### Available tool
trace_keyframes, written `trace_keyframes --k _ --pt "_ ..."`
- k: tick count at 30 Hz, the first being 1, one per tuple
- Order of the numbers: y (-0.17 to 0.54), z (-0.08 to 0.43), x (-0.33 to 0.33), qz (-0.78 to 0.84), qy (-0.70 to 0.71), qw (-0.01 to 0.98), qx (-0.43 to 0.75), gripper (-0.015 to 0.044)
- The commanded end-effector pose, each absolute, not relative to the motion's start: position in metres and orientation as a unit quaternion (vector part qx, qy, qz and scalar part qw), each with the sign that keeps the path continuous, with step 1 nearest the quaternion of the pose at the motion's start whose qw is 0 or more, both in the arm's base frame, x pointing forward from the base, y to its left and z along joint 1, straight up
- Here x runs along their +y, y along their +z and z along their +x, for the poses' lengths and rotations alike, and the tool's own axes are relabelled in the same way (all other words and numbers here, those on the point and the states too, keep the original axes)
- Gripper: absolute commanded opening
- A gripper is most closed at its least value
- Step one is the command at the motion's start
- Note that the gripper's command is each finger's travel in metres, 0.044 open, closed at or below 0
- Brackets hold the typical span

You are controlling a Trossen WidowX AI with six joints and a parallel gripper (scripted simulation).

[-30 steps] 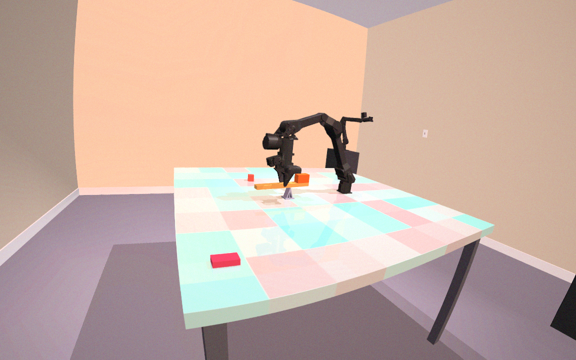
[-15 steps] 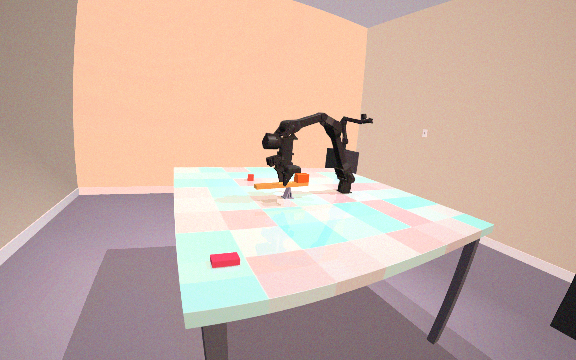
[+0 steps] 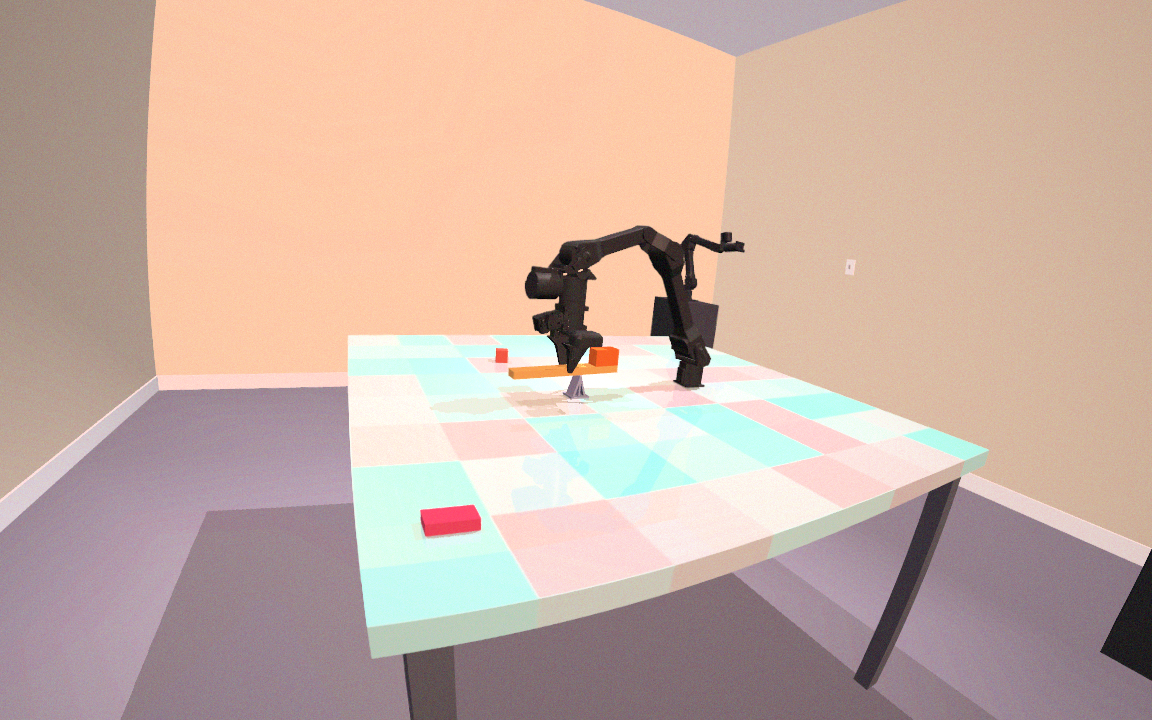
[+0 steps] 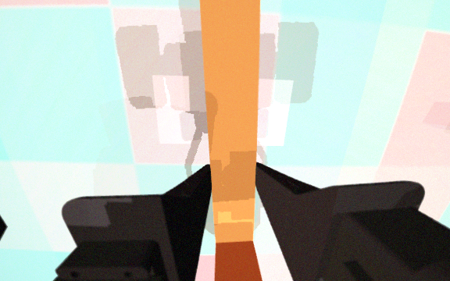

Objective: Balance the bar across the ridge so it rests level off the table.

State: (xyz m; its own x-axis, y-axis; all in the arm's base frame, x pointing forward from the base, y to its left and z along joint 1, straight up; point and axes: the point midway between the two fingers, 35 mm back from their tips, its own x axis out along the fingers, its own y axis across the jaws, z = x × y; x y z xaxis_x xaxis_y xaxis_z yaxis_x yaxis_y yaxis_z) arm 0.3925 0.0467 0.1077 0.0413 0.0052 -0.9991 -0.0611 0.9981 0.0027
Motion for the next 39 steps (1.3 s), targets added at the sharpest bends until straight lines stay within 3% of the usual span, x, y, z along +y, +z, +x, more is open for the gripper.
trace_keyframes --k 1,23,29,39 --pt "0.1078 0.3925 0.0467 -0.02 0.023 0.721 0.692 0.0" --pt "0.1078 0.3925 0.0467 -0.02 0.023 0.721 0.692 0.0" --pt "0.1078 0.3925 0.0467 -0.02 0.023 0.721 0.692 0.0158" --pt "0.1078 0.3925 0.0467 -0.02 0.023 0.721 0.692 0.0167"
